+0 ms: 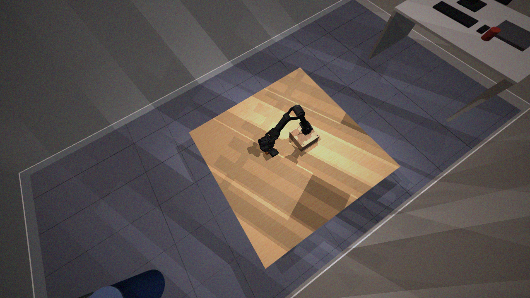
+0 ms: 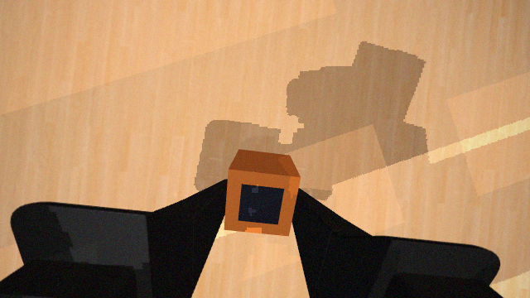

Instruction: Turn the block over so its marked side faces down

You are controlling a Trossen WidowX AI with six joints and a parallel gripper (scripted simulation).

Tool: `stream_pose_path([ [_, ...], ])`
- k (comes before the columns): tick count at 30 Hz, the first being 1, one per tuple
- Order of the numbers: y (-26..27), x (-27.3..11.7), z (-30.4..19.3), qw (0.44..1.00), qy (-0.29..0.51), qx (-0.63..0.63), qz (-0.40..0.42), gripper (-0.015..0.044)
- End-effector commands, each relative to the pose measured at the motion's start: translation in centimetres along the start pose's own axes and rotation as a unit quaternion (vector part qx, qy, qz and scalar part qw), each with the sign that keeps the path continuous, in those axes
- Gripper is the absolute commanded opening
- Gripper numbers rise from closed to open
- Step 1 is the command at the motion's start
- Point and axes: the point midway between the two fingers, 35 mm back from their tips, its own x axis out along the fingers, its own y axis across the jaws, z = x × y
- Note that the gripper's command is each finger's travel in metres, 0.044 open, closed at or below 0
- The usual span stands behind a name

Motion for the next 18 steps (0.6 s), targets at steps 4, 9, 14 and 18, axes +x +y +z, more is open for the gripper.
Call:
stream_pose_path([
  [4,0.1,-0.07,-0.45,0.998,-0.058,-0.004,0.002,0.0],
  [9,0.12,-0.3,-0.7,0.995,-0.099,-0.006,0.001,0.0],
  [14,0.14,-0.48,-0.84,0.993,-0.118,-0.007,0.001,0.0],
  [18,0.11,-0.05,-0.74,0.992,-0.129,-0.006,0.001,0.0],
])
